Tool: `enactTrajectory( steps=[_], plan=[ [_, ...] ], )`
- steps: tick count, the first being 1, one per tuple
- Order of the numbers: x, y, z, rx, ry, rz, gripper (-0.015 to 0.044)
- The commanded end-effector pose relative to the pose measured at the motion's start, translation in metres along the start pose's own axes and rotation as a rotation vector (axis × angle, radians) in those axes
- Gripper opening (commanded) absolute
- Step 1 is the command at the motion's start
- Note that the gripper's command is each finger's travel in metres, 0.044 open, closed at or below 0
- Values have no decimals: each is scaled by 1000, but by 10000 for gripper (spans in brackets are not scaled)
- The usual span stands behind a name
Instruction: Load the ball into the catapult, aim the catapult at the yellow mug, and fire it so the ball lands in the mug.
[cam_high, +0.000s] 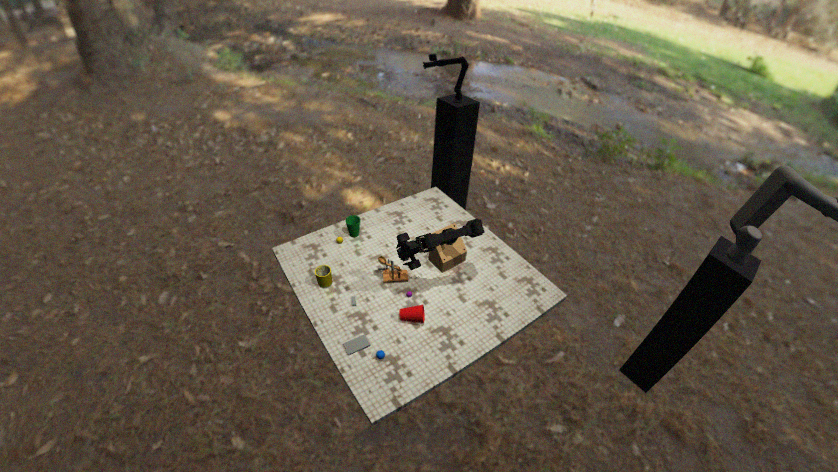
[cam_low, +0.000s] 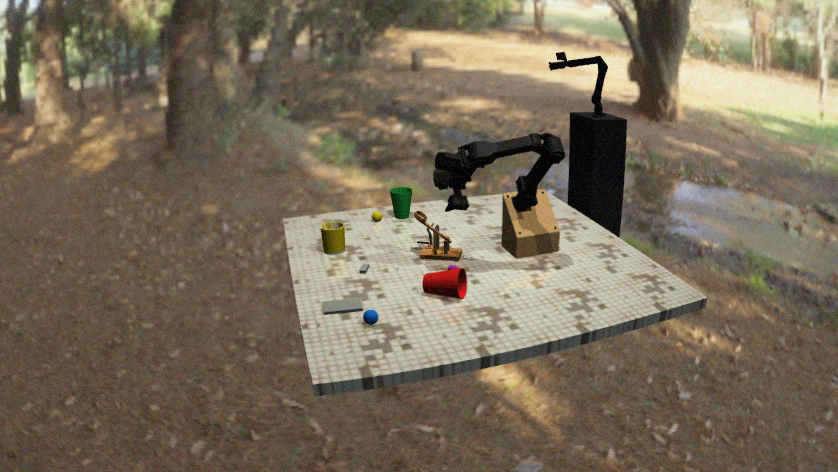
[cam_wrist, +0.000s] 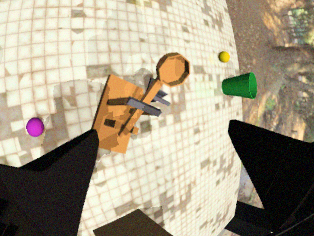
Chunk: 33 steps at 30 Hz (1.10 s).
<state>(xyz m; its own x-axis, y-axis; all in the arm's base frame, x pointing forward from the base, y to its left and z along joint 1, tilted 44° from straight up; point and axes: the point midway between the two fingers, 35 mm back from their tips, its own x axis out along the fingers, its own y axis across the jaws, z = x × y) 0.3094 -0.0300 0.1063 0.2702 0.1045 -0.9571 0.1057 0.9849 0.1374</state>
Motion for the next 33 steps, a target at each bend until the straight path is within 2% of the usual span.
enactTrajectory(
  steps=[1, 23, 28, 33],
  plan=[
    [15, -3, 2, 57, 56, 58, 440],
    [116, -26, -11, 462, 396, 514, 440],
    [122, -28, -13, 495, 412, 546, 440],
    [122, -28, -13, 495, 412, 546, 309]
  ],
)
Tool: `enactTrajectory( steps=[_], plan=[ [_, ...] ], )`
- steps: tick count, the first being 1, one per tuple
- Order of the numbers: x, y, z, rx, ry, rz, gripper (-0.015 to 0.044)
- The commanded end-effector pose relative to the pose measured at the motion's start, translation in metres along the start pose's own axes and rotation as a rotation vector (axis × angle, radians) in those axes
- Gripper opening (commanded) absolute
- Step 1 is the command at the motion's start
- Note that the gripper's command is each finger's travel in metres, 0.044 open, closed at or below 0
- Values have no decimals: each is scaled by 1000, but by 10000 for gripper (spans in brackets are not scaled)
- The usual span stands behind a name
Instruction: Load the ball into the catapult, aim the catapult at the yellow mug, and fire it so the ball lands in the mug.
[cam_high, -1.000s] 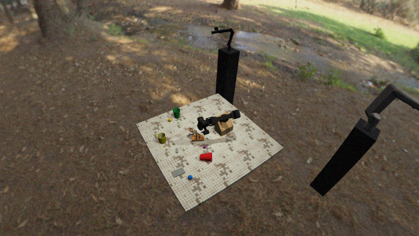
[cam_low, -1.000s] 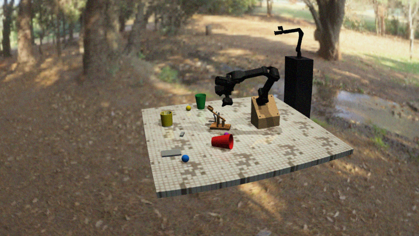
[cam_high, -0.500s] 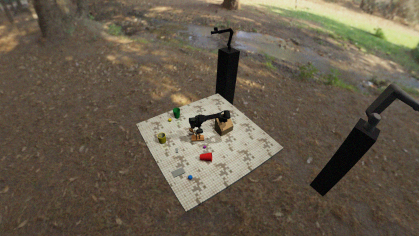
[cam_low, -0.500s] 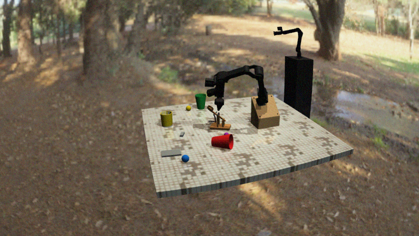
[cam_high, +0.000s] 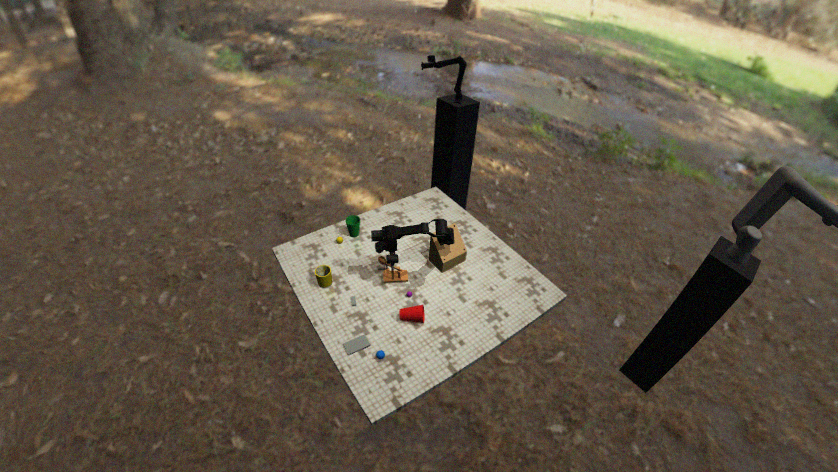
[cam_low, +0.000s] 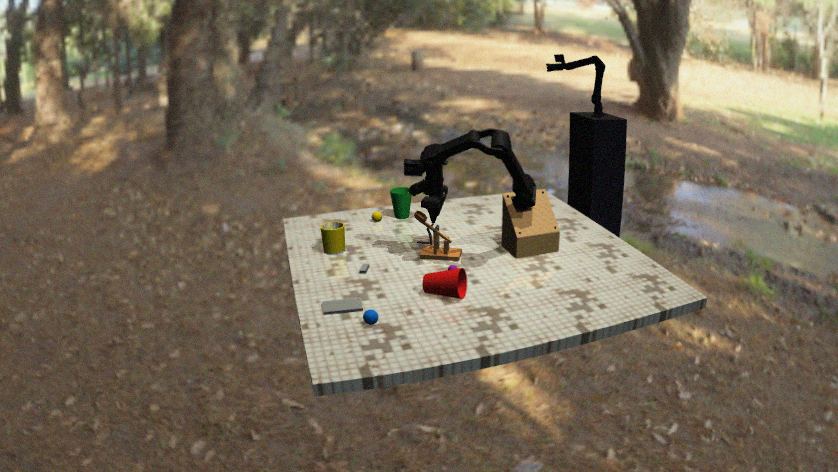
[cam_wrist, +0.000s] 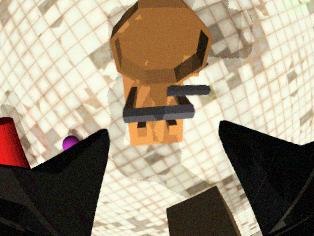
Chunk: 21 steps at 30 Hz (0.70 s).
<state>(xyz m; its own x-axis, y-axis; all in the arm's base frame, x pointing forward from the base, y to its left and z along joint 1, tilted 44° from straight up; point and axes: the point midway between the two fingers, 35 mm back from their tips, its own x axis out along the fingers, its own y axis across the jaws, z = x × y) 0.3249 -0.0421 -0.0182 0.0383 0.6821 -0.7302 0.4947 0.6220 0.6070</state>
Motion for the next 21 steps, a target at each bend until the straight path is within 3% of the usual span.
enactTrajectory(
  steps=[1, 12, 21],
  plan=[
    [-1, 1, 2, 0, -3, 7, 282],
    [-1, 1, 2, 0, -3, 7, 0],
    [-1, 1, 2, 0, -3, 7, 0]
  ],
)
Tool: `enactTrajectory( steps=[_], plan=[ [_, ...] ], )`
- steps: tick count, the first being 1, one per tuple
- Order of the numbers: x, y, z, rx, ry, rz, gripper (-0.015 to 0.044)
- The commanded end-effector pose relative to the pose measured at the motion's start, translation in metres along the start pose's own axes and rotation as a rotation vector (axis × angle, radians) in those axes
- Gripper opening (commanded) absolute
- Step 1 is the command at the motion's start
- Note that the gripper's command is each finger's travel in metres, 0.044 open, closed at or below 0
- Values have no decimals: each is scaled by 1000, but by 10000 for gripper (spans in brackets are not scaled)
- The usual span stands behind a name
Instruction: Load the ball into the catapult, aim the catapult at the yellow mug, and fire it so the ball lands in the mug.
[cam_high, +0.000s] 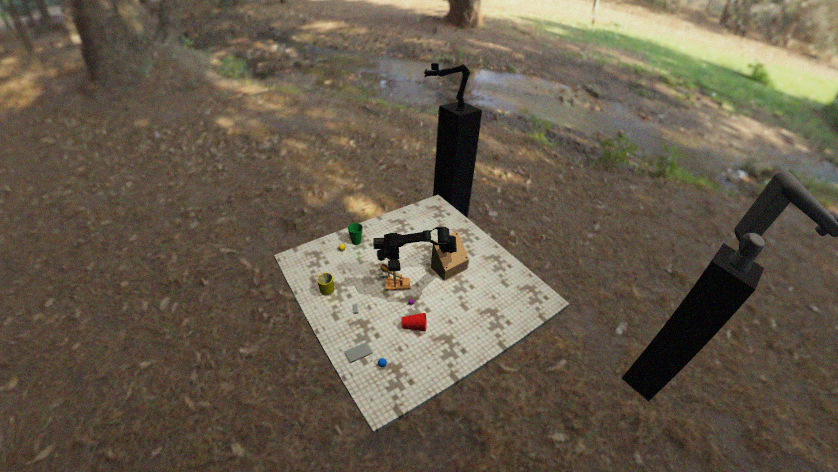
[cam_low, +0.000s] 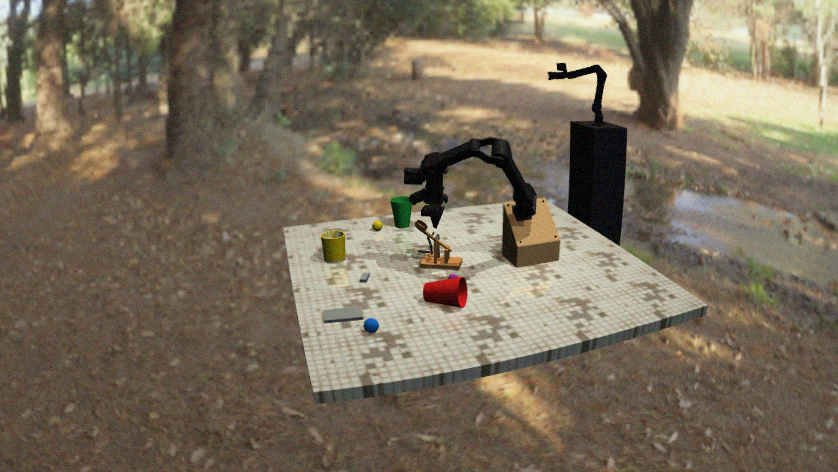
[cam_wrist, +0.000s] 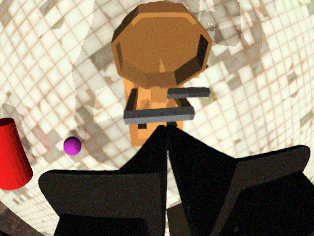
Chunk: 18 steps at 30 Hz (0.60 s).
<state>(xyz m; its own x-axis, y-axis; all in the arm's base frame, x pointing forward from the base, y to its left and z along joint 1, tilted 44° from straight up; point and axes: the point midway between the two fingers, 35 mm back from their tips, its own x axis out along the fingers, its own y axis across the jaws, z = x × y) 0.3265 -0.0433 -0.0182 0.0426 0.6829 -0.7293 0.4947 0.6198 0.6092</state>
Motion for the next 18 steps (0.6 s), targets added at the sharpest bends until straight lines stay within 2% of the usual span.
enactTrajectory(
  steps=[1, 18],
  plan=[
    [0, 1, 1, 0, 0, 3, 0],
    [22, 1, 17, 0, -2, 3, 0]
  ],
)
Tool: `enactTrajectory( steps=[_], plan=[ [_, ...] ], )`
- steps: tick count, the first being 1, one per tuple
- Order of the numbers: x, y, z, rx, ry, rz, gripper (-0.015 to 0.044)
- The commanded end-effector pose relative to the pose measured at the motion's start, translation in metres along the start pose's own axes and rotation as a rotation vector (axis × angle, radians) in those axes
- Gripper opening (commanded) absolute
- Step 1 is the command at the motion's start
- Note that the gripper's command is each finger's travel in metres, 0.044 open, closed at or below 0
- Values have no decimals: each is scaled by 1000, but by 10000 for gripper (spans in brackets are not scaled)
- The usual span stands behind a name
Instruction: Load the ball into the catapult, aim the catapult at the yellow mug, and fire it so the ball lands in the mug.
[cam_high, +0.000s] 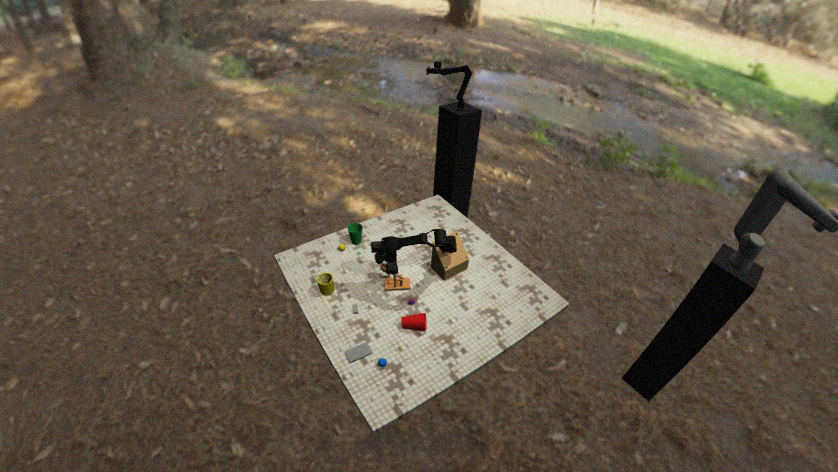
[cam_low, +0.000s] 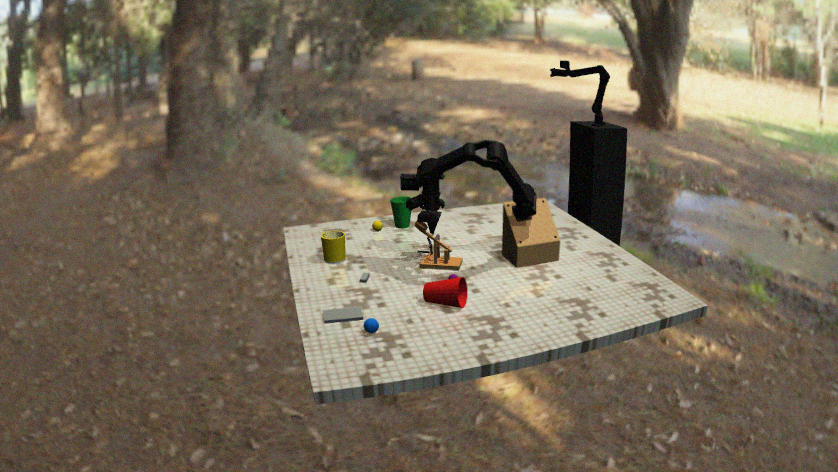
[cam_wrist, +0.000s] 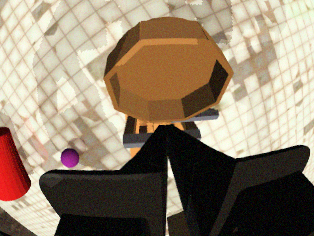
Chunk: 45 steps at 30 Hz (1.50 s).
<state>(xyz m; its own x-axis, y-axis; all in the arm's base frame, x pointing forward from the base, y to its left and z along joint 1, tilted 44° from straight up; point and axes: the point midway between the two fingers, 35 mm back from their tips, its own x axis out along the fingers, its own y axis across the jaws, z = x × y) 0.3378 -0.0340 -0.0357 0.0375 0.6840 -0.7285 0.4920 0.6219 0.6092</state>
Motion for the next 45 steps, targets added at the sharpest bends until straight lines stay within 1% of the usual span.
enactTrajectory(
  steps=[1, 45],
  plan=[
    [4, 1, 6, 3, -7, 5, 0],
    [61, 2, 32, 2, -7, 7, 0]
  ],
)
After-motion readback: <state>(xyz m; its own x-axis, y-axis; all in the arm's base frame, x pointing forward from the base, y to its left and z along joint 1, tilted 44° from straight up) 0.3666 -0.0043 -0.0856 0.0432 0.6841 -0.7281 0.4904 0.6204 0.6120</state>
